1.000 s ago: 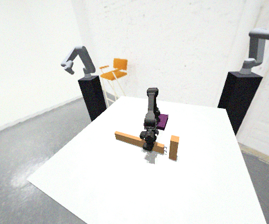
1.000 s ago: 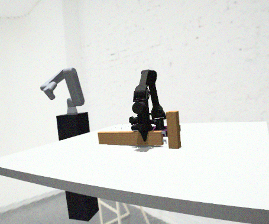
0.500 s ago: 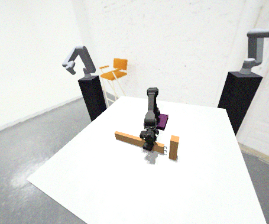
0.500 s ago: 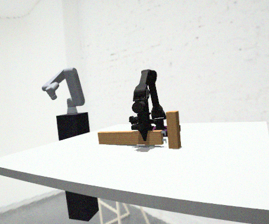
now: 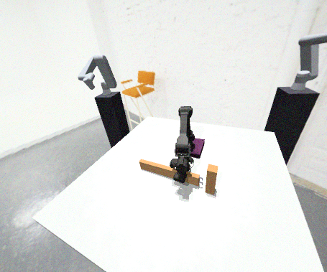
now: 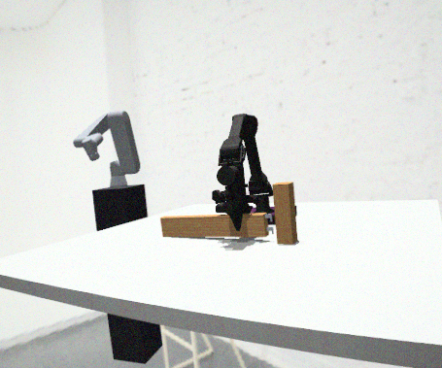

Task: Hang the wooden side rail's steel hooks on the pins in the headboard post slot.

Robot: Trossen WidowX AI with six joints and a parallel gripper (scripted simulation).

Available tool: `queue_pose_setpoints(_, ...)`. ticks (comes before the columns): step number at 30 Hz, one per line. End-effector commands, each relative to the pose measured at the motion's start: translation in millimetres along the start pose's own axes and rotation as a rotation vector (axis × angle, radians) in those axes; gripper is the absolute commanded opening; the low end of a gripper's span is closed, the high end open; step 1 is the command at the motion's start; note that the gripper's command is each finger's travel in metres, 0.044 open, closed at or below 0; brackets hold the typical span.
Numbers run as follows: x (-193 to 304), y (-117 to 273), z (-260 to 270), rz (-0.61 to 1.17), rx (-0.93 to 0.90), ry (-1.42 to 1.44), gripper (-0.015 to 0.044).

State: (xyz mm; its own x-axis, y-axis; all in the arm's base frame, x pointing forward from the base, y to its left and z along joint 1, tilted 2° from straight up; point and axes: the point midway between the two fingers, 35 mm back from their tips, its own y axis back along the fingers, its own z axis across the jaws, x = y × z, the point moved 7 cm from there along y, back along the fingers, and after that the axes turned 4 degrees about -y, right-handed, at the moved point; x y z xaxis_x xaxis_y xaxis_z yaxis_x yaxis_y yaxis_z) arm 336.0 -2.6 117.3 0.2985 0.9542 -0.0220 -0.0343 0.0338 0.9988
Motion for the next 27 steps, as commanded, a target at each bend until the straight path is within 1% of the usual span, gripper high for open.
queue_pose_setpoints(1, 0.6, 4.3, 0.7, 0.0, -0.009, 0.006, 0.0)
queue_pose_setpoints(27, 0.6, 8.6, 0.6, 0.0, -0.009, 0.006, 0.0)
